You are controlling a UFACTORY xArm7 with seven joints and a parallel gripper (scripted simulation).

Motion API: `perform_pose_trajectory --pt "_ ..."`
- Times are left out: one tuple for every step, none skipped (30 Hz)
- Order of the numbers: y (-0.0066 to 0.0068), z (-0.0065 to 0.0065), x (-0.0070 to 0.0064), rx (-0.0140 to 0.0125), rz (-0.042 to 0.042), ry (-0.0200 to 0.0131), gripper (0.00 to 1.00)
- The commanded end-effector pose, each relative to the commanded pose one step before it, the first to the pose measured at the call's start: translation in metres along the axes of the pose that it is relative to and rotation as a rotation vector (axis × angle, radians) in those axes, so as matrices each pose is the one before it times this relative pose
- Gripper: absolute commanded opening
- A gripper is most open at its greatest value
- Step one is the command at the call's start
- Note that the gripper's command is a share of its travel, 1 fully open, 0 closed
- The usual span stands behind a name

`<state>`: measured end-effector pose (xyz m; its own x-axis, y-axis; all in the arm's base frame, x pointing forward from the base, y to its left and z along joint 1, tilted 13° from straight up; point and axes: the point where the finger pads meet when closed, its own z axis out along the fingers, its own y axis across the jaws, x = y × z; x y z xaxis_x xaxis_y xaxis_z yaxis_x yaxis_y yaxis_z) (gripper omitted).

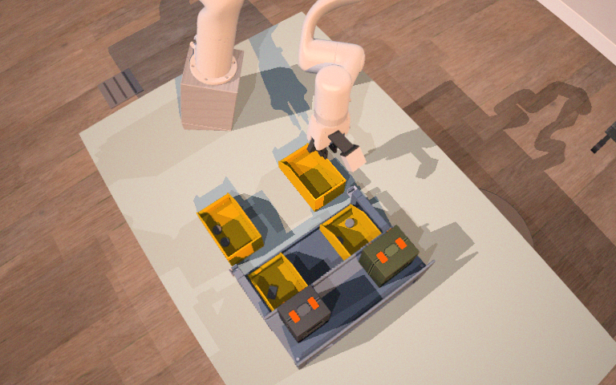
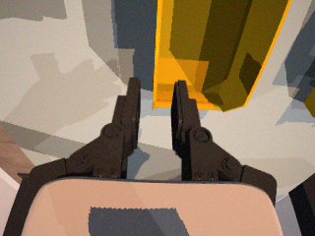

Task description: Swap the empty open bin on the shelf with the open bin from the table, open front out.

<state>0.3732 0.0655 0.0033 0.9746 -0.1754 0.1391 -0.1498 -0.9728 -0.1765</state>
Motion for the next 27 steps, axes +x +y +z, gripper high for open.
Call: perform_pose_trajectory --pt "-0.00012 -0.00857 0.00083 0.00027 0.00074 0.00234 0.26" --pt "0.00000 -0.00139 -0.00001 0.00001 0.00001 -0.00001 0.26" --pt "0.00000 -0.00135 0.00000 0.00000 0.00001 -0.00001 0.26" --pt "0.00000 -0.00131 0.00001 -0.00001 -0.00002 0.00002 0.26" --pt "0.00000 -0.00126 0.00000 0.00000 0.00000 0.00000 0.26" --pt "0.00000 -0.00122 -0.00001 0.00001 0.00001 -0.00001 0.26" --pt "0.00000 -0.00118 0.00000 0.00000 0.00000 0.00000 0.26" --pt "0.00000 0.00000 0.00000 0.00000 0.00000 0.00000 0.26" --pt "0.00000 0.00000 0.00000 0.00000 0.00000 0.00000 0.26" --pt "0.00000 -0.00113 0.00001 -0.00001 -0.00002 0.00001 0.26" --pt "0.00000 -0.00108 0.00000 0.00000 0.00000 0.00000 0.26" --pt "0.00000 -0.00104 0.00000 0.00000 0.00001 -0.00001 0.26" --pt "0.00000 -0.00099 -0.00001 0.00001 0.00002 -0.00002 0.26" --pt "0.00000 -0.00094 0.00000 -0.00001 -0.00001 0.00001 0.26" --pt "0.00000 -0.00089 0.00001 -0.00001 -0.00001 0.00001 0.26" --pt "0.00000 -0.00084 0.00000 0.00000 0.00000 0.00000 0.26" --pt "0.00000 -0.00080 0.00000 0.00000 0.00000 0.00000 0.26" --pt "0.00000 -0.00075 0.00000 0.00000 0.00001 -0.00001 0.26" --pt "0.00000 -0.00070 -0.00001 0.00001 0.00001 -0.00001 0.26" --pt "0.00000 -0.00065 0.00000 0.00000 0.00000 0.00000 0.26" --pt "0.00000 -0.00060 0.00001 -0.00001 -0.00001 0.00001 0.26" --pt "0.00000 -0.00056 0.00000 0.00000 -0.00001 0.00001 0.26" --pt "0.00000 -0.00051 0.00000 0.00000 0.00000 0.00000 0.26" --pt "0.00000 -0.00046 0.00000 0.00000 0.00000 0.00000 0.26" --pt "0.00000 0.00000 0.00000 0.00000 0.00000 0.00000 0.26" --pt "0.00000 0.00000 0.00000 0.00000 0.00000 0.00000 0.26" --pt "0.00000 -0.00042 0.00000 0.00000 0.00000 0.00000 0.26"
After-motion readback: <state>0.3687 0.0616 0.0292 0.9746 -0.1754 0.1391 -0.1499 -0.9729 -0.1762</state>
